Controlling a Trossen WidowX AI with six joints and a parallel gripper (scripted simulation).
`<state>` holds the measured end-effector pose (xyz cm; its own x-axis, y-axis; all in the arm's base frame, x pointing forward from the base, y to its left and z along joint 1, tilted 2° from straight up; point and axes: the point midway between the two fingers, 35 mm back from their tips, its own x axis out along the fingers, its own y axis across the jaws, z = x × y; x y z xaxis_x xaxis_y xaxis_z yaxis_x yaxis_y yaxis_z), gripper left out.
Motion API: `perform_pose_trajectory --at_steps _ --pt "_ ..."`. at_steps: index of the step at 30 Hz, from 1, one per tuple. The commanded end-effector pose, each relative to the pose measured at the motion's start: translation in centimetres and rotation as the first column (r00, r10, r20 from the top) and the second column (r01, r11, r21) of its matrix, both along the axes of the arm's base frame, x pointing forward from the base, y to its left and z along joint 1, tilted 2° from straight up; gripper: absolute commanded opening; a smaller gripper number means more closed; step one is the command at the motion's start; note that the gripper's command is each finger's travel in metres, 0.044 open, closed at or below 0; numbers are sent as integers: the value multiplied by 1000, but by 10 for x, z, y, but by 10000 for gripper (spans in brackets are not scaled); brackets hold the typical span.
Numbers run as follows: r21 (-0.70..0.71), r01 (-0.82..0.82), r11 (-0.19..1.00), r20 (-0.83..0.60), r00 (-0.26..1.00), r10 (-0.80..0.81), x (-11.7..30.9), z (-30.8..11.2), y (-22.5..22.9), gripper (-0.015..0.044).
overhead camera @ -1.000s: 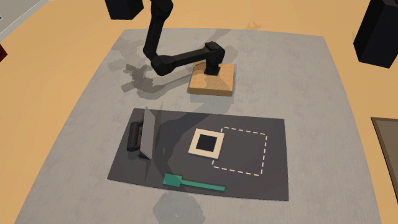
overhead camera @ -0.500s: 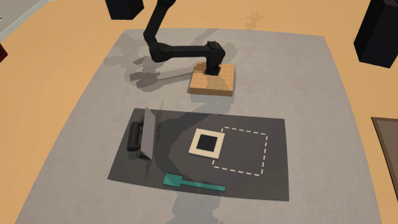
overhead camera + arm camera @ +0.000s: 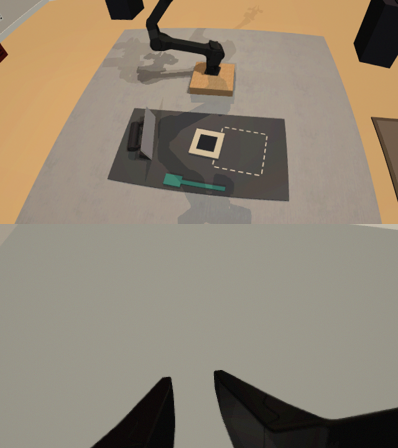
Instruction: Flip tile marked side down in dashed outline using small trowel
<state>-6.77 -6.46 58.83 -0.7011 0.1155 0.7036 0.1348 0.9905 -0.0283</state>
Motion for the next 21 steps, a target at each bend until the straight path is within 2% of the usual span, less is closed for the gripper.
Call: perform_pose_trajectory --at_steps 1,21 --pt "-109 13 994 0 1000 -13 -9 0 24 100" --pt "-561 70 825 -70 989 -132 -20 -7 136 100"
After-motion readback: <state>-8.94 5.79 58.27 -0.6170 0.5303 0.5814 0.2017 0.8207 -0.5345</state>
